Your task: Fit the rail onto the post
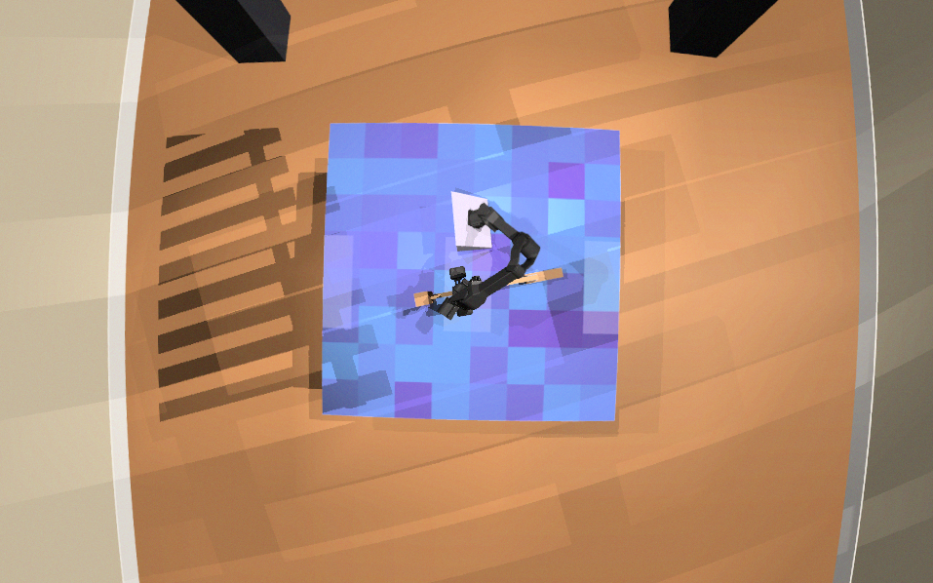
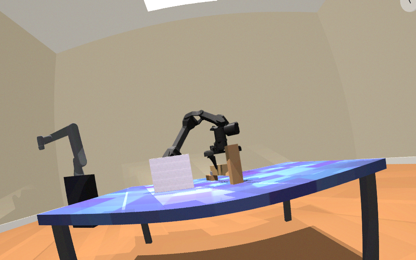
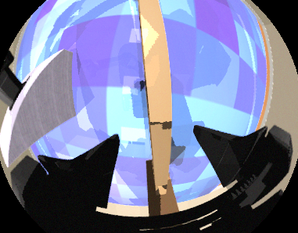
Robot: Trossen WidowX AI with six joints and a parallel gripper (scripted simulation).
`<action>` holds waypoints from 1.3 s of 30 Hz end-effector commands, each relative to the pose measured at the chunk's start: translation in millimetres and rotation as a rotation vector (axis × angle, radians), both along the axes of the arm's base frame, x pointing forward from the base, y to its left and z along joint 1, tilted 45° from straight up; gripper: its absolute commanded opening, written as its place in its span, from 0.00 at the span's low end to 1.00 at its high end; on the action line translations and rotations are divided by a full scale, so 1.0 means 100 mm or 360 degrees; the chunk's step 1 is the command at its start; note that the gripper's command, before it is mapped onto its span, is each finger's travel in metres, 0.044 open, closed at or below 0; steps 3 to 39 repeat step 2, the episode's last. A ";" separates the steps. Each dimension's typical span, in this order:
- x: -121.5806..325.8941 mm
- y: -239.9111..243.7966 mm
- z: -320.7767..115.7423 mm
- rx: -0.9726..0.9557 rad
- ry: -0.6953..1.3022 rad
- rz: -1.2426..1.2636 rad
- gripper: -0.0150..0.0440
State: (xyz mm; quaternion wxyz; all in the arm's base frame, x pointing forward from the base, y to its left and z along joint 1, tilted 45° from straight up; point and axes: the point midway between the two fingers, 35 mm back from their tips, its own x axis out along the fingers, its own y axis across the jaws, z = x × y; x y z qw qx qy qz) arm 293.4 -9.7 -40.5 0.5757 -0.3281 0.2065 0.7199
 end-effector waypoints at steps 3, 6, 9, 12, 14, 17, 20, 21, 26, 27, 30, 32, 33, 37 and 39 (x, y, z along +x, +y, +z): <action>0.01 -0.01 0.03 -0.0005 -0.0011 0.0000 1.00; 0.01 -0.01 0.03 -0.0005 -0.0011 0.0000 1.00; 0.01 -0.01 0.03 -0.0005 -0.0011 0.0000 1.00; 0.01 -0.01 0.03 -0.0005 -0.0011 0.0000 1.00; 0.01 -0.01 0.03 -0.0005 -0.0011 0.0000 1.00; 0.01 -0.01 0.03 -0.0005 -0.0011 0.0000 1.00; 0.01 -0.01 0.03 -0.0005 -0.0011 0.0000 1.00; 0.01 -0.01 0.03 -0.0005 -0.0011 0.0000 1.00; 0.01 -0.01 0.03 -0.0005 -0.0011 0.0000 1.00; 0.01 -0.01 0.03 -0.0005 -0.0011 0.0000 1.00; 0.01 -0.01 0.03 -0.0005 -0.0011 0.0000 1.00; 0.01 -0.01 0.03 -0.0005 -0.0011 0.0000 1.00; 0.01 -0.01 0.03 -0.0005 -0.0011 0.0000 1.00; 0.01 -0.01 0.03 -0.0005 -0.0011 0.0000 1.00; 0.01 -0.01 0.03 -0.0005 -0.0011 0.0000 1.00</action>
